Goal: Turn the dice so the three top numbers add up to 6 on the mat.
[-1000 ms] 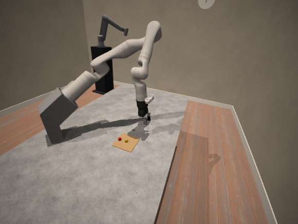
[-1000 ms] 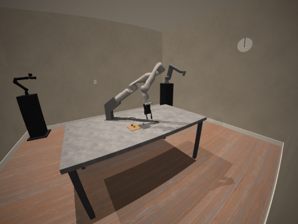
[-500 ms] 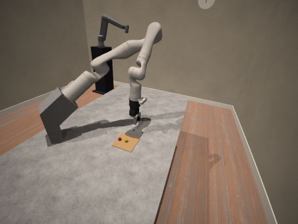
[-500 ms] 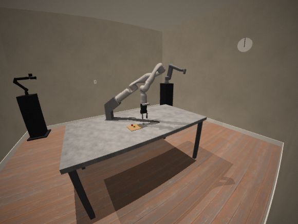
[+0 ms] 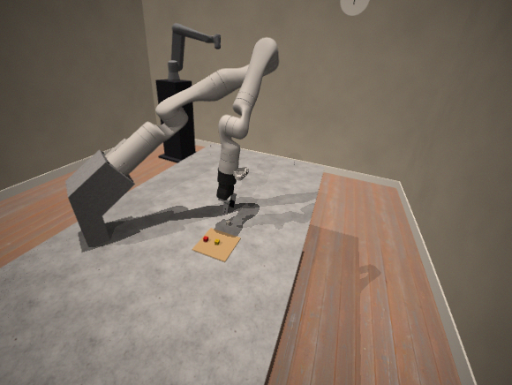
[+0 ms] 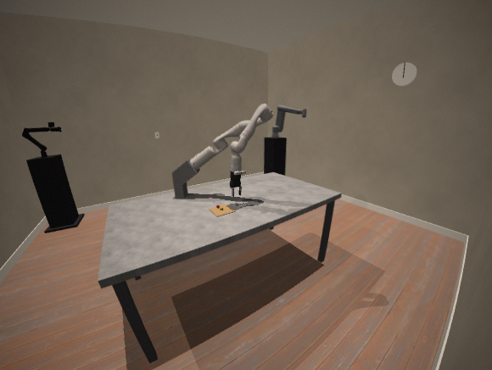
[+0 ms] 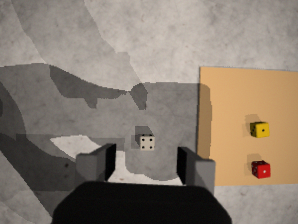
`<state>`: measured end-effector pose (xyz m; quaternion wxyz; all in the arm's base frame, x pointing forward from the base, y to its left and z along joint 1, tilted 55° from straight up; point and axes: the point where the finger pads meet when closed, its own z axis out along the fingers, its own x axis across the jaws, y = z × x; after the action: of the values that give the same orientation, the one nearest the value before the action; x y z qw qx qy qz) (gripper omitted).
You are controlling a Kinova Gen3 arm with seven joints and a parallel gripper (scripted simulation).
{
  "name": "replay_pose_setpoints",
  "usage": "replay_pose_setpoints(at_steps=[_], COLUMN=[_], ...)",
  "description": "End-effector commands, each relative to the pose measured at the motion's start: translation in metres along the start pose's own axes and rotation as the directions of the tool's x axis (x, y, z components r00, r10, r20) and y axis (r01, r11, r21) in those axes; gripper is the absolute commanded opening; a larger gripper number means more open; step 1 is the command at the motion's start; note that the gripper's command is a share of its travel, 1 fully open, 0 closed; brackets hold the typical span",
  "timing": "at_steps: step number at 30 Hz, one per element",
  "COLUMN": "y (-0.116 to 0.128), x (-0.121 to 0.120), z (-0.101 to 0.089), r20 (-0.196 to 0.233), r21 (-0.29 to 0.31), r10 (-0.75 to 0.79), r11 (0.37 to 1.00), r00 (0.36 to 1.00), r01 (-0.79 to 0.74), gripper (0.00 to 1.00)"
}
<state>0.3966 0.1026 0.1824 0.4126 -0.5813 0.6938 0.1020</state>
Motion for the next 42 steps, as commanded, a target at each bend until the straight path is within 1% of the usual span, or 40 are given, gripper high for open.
replay_pose_setpoints(at_steps=[1,8,9,42], y=[0.0003,0.0011,0.0011,0.0011], x=[0.0025,0.0028,0.0028,0.0028], z=[-0.0007,-0.0005,-0.0005,-0.0005], r20=[0.036,0.035,0.035,0.035], r21=[0.094,0.093,0.093,0.093], r10=[-0.033,-0.034,-0.034,-0.034], r11=[0.995,0.995,0.995,0.995], r00=[0.999,0.999,0.999,0.999], r01=[0.029,0.031,0.031,0.031], gripper=[1.00,1.00,0.64,0.64])
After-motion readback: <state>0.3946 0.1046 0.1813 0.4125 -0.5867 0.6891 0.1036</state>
